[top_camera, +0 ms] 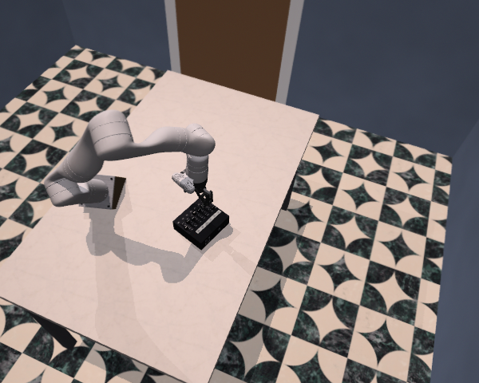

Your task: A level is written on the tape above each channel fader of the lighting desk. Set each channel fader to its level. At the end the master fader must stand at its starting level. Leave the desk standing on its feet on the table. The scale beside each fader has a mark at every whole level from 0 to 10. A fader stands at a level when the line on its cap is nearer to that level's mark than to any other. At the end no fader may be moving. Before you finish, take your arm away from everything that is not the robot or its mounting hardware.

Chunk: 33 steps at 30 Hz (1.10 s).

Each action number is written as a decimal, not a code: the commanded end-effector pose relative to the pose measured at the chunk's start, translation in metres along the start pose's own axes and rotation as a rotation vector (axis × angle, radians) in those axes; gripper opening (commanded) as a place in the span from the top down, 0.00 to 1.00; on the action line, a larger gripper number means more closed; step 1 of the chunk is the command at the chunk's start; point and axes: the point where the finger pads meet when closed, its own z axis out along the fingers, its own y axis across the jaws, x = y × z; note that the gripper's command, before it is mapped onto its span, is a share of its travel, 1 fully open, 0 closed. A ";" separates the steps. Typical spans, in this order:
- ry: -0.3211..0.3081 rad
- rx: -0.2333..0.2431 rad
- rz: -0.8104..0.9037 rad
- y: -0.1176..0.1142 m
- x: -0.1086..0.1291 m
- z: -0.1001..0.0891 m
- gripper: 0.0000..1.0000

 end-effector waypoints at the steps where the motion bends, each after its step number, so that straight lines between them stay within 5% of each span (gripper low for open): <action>1: 0.003 -0.017 -0.076 0.000 0.002 0.006 0.00; 33: -0.074 -0.067 -1.136 0.019 -0.005 0.028 0.00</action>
